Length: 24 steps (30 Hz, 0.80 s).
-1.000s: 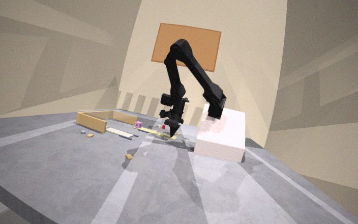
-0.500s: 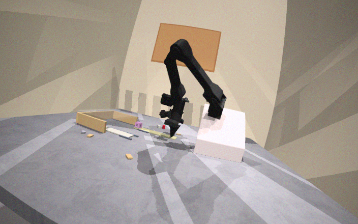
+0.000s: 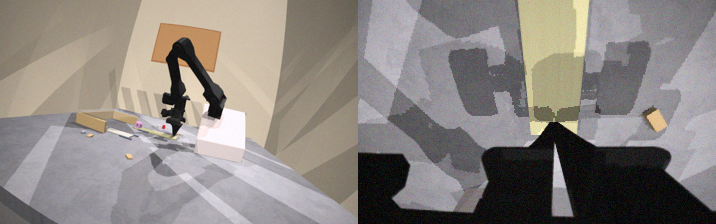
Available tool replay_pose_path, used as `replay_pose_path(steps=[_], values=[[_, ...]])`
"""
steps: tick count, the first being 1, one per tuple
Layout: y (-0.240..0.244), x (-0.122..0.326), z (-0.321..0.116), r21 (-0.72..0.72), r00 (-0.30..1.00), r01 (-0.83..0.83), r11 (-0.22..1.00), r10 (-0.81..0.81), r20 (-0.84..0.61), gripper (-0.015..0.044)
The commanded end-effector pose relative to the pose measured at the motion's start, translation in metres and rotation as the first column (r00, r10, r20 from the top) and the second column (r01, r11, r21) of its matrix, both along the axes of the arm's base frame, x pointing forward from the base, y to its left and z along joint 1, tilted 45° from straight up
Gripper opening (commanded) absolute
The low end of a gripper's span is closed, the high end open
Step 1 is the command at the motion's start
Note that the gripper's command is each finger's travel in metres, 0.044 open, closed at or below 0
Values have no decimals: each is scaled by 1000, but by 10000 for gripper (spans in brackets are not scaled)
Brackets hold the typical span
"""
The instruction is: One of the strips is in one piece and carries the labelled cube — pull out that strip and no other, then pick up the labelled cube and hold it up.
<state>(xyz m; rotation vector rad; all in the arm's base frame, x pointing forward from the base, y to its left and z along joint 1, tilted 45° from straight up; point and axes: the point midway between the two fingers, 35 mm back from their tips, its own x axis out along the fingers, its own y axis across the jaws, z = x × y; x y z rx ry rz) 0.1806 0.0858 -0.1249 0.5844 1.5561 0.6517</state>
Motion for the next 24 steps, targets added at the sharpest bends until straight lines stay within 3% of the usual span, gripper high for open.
replay_pose_path(steps=[1,5,10,21,24], values=[[-21,12,18,-8,1000,-3,1000,3,14,0],[-23,12,20,-8,1000,-4,1000,4,12,0],[-19,33,20,-21,993,88,996,-89,-77,131],[-20,73,22,-22,993,90,996,-91,-77,420],[-20,84,22,-22,993,90,996,-91,-76,440]])
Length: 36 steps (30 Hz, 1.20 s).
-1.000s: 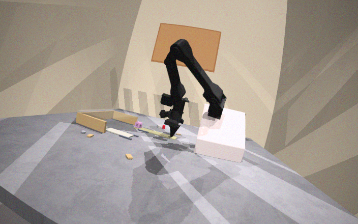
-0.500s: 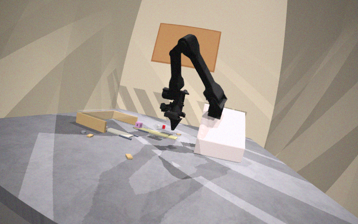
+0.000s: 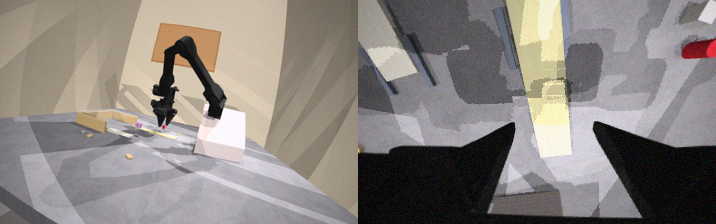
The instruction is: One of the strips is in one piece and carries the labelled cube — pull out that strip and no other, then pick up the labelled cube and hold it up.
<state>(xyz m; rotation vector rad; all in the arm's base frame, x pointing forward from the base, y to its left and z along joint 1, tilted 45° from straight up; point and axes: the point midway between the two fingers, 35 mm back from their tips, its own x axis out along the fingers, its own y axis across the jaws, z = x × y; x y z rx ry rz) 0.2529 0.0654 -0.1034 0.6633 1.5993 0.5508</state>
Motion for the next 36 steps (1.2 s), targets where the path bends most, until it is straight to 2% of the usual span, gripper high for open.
replay_pose_path(steps=[1,36], values=[[0,15,1,4,1000,4,1000,-4,1,440],[2,147,11,4,1000,4,1000,-4,8,440]])
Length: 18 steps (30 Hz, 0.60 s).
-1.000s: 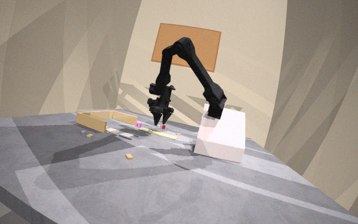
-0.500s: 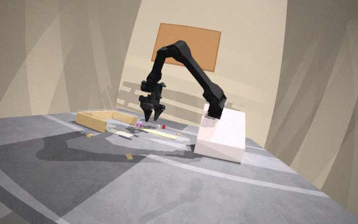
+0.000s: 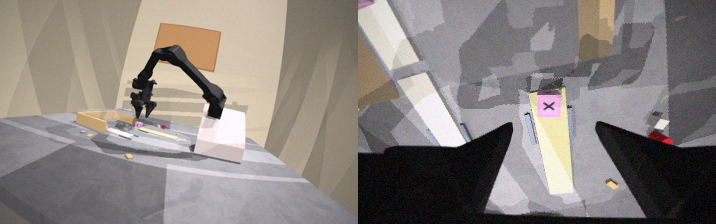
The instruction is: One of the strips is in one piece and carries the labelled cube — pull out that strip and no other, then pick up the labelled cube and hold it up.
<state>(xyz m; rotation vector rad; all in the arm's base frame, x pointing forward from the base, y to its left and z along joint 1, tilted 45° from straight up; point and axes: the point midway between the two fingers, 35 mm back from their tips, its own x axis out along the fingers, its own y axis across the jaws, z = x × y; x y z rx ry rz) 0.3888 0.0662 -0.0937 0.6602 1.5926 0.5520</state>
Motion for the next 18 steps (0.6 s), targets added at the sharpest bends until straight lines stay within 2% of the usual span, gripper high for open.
replay_pose_path(steps=[1,8,18], values=[[1,12,2,5,1000,4,1000,-4,1,440],[7,12,-5,5,1000,4,1000,-4,1,256],[18,11,-17,5,1000,4,1000,-4,1,250]])
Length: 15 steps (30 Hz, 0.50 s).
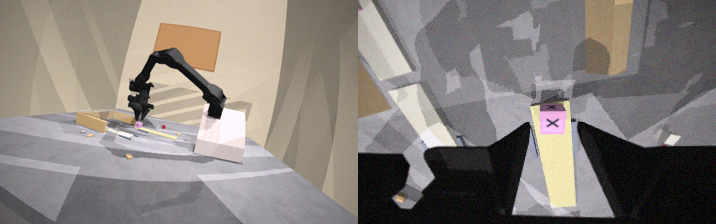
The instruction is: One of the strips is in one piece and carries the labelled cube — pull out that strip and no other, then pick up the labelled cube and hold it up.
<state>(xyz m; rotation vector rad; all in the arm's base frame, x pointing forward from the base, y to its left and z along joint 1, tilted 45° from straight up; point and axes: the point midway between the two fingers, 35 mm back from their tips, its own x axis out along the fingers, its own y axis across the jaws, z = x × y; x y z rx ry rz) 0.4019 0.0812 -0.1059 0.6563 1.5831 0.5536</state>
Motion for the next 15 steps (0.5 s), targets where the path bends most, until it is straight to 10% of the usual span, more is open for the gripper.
replay_pose_path(steps=[1,15], values=[[5,-2,-6,6,1000,4,1000,-4,-10,250],[21,-5,-22,7,1000,4,1000,-4,-10,250]])
